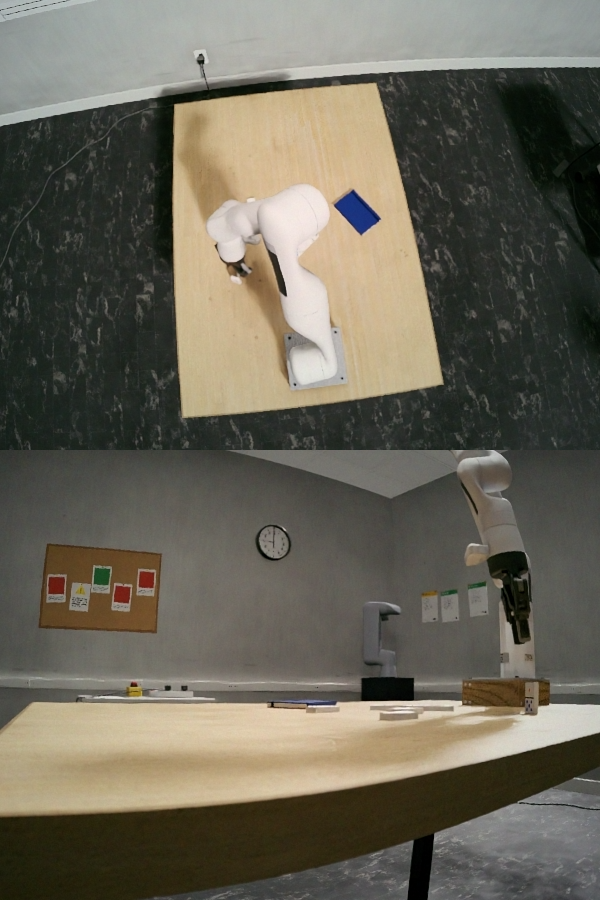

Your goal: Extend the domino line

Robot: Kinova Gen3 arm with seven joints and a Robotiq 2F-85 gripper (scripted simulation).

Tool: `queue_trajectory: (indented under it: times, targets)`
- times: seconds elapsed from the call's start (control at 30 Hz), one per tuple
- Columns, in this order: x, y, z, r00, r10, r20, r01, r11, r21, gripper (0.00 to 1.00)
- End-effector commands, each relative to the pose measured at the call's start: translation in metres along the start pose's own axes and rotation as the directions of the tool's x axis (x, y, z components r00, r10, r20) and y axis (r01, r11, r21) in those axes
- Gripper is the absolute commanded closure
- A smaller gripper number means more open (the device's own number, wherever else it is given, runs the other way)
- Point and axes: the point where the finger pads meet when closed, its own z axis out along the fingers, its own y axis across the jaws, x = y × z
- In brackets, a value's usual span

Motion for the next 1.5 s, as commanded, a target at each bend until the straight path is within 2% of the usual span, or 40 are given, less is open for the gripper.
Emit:
queue_trajectory:
  times: [0.0, 0.1, 0.2, 0.27, 0.4, 1.47]
  targets:
    - [0.000, 0.000, 0.000, 1.000, -0.009, -0.004, 0.009, 1.000, 0.001, 0.51]
    - [-0.003, 0.000, 0.007, 0.995, -0.095, -0.037, 0.095, 0.995, -0.009, 0.51]
    - [-0.008, 0.001, 0.018, 0.965, -0.245, -0.088, 0.244, 0.969, -0.029, 0.51]
    - [-0.008, 0.001, 0.018, 0.965, -0.245, -0.088, 0.244, 0.969, -0.029, 0.51]
    - [-0.015, 0.000, 0.027, 0.917, -0.378, -0.125, 0.374, 0.926, -0.050, 0.51]
    - [-0.015, 0.000, 0.028, 0.913, -0.386, -0.127, 0.383, 0.922, -0.052, 0.51]
